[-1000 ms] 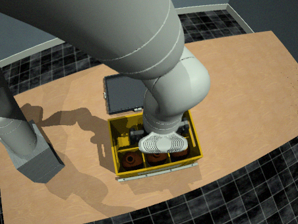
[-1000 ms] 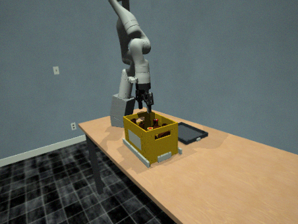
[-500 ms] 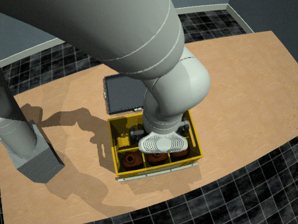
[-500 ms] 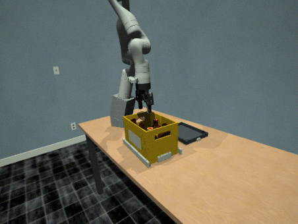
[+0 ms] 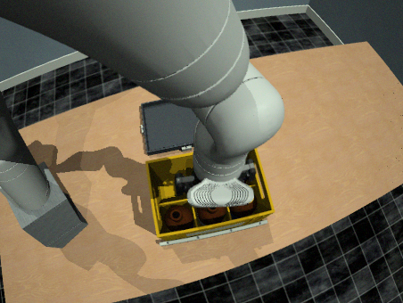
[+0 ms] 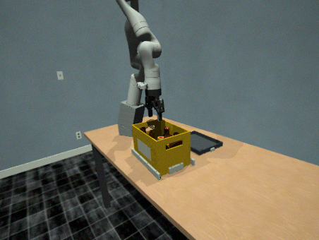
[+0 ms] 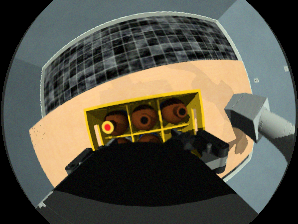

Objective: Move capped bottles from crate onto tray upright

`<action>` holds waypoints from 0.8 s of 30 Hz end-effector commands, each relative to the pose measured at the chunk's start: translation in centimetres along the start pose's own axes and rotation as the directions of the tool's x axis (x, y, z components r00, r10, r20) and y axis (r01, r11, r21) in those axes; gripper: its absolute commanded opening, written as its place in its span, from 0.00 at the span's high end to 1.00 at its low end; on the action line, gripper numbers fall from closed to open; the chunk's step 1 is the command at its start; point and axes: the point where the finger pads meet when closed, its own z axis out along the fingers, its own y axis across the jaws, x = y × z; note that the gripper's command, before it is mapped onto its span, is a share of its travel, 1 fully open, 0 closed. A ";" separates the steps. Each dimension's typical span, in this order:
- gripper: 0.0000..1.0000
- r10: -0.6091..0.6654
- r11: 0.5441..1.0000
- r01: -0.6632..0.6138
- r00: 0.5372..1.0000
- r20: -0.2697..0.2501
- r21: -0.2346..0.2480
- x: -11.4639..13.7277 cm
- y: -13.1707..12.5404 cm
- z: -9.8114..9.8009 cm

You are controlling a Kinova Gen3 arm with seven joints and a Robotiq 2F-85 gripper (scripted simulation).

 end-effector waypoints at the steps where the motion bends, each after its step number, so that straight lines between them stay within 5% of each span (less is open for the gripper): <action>1: 0.00 0.000 1.000 0.000 1.000 -0.001 0.001 0.0 0.0 0.0; 7: 0.00 0.000 1.000 0.000 1.000 -0.001 0.001 0.0 0.0 0.0; 24: 0.00 0.000 1.000 0.000 1.000 -0.001 0.001 -5.0 -0.5 0.0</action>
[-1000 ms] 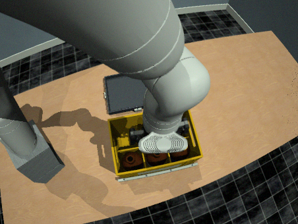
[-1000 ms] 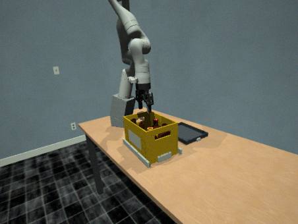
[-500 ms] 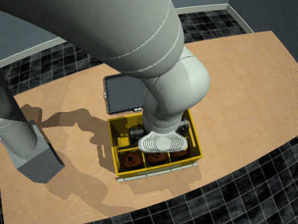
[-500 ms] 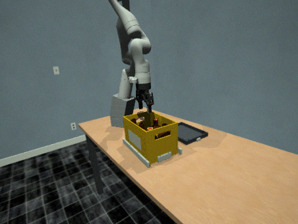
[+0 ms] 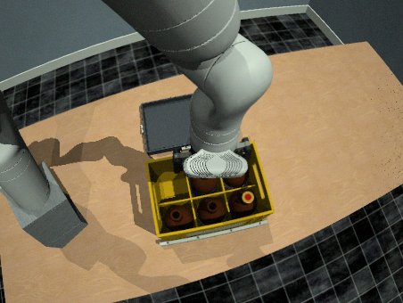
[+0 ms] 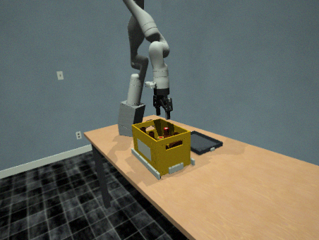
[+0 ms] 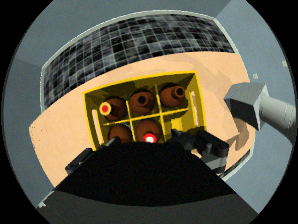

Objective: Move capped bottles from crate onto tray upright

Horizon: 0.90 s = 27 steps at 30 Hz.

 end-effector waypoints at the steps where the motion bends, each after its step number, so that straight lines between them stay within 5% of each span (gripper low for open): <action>1: 0.00 -0.001 1.000 0.001 1.000 -0.001 0.001 -0.3 0.0 0.0; 15: 0.00 -0.016 1.000 0.016 1.000 -0.001 0.001 -4.5 0.3 -0.1; 27: 0.00 -0.011 1.000 0.011 1.000 -0.001 0.001 -4.5 0.3 -0.1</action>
